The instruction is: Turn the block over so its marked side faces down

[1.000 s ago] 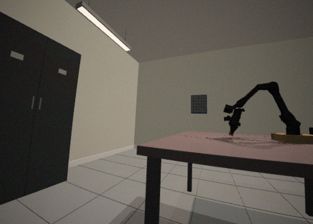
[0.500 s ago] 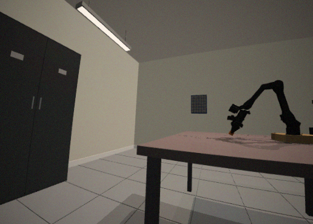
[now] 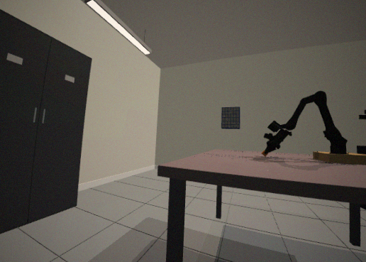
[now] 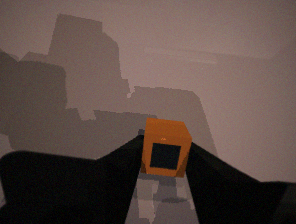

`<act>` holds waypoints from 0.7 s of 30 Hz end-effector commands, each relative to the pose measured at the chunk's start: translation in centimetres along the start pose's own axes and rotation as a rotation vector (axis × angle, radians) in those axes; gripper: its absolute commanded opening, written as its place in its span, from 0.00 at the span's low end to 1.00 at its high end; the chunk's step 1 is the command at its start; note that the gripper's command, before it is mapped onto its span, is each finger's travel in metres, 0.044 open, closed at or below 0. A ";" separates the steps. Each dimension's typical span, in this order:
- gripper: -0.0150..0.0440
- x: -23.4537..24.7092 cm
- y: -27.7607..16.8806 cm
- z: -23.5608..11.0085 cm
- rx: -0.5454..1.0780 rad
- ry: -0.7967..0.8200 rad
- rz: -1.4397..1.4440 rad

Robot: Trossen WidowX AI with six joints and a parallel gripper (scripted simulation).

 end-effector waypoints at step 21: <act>0.25 0.3 -3.7 0.4 -0.344 -0.001 0.001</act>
Point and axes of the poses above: the point midway between the two fingers, 35 mm back from their tips, its own z axis out along the fingers, its own x axis across the jaws, y = z × x, the point moved 5 cm from there along -z, back along the fingers, and after that the axes turned 1 degree about -z, right-handed, at the moved point
